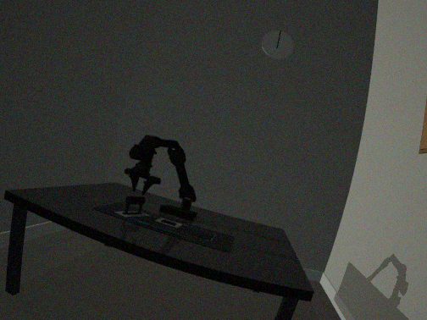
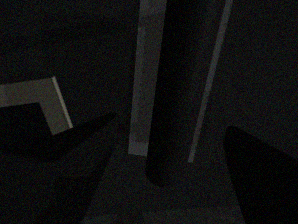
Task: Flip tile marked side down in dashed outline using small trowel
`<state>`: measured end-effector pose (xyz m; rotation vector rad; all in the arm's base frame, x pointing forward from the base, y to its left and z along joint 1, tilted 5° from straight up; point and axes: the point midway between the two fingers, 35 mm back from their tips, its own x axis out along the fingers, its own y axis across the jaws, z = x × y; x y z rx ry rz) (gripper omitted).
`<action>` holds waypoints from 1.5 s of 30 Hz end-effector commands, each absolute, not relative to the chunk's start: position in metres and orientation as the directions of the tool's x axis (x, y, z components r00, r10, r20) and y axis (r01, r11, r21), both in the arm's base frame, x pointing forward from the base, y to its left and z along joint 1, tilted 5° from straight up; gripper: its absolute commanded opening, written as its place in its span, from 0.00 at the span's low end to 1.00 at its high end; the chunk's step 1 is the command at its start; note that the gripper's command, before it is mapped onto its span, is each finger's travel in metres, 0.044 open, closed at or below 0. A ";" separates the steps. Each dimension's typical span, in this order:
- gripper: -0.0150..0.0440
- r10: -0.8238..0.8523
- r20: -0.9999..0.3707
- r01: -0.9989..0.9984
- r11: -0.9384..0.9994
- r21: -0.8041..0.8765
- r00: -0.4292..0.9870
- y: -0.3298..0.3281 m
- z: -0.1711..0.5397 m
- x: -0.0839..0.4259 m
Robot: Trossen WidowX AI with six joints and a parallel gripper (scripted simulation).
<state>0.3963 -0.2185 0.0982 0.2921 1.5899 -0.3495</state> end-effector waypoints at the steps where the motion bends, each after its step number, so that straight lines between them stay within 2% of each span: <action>1: 0.71 -0.022 -0.998 0.413 0.910 -0.041 -0.051 -0.224 0.093 0.395; 26: 0.71 -0.023 -0.998 0.413 0.910 -0.042 -0.051 -0.226 0.054 0.394; 30: 0.53 -0.023 -0.998 0.413 0.910 -0.042 -0.051 -0.226 0.054 0.394; 35: 0.48 -0.023 -0.998 0.413 0.910 -0.042 -0.051 -0.226 0.054 0.394; 45: 0.47 -0.023 -0.998 0.413 0.910 -0.042 -0.051 -0.226 0.054 0.394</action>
